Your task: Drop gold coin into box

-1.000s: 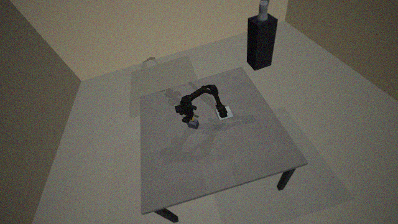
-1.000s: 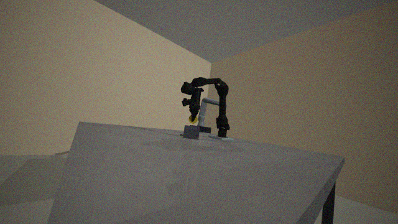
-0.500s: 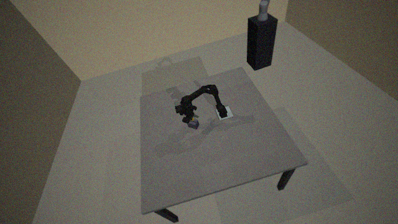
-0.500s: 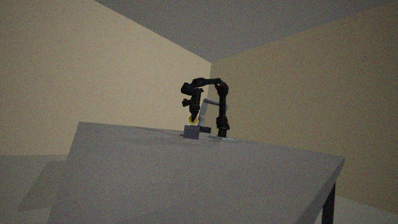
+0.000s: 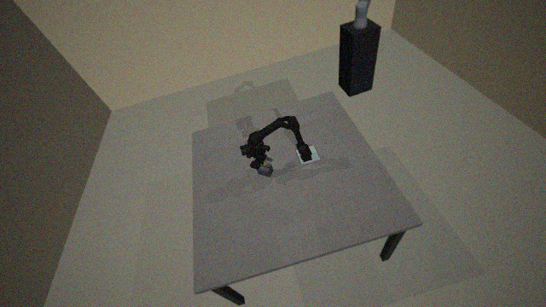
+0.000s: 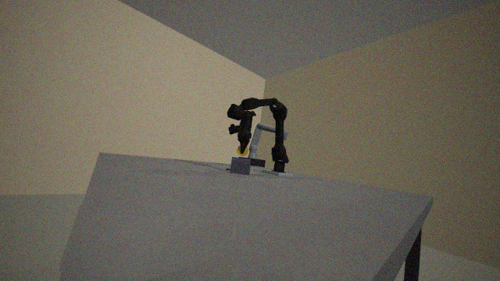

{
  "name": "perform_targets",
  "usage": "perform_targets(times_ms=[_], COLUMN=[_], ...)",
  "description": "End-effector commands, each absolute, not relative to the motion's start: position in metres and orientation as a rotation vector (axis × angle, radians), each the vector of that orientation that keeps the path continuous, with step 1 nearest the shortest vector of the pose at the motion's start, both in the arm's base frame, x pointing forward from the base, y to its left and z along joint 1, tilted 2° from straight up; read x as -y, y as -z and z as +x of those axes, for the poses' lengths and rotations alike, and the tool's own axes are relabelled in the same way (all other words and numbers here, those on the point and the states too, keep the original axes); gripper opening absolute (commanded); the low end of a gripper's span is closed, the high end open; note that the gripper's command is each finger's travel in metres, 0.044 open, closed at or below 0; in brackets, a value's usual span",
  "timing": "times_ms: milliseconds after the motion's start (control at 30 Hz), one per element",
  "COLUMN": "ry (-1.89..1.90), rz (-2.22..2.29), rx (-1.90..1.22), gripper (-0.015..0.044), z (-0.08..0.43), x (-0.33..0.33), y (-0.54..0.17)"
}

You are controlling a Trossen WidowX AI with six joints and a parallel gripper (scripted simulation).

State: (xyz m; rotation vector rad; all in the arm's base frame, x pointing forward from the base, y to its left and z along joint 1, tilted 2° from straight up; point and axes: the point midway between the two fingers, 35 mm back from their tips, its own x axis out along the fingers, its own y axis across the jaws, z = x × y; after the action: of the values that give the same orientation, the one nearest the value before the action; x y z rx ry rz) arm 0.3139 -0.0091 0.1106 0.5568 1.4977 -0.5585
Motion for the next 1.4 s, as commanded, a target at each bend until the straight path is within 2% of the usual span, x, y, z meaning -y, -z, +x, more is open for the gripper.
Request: perform_targets(times_ms=[0, 1367], ry=[0.56, 0.561], rz=[0.554, 0.556], rx=[-1.506, -1.506], gripper=[0.0, 0.0], z=[0.3123, 0.3122], x=[0.009, 0.009], y=[-0.1077, -0.1019])
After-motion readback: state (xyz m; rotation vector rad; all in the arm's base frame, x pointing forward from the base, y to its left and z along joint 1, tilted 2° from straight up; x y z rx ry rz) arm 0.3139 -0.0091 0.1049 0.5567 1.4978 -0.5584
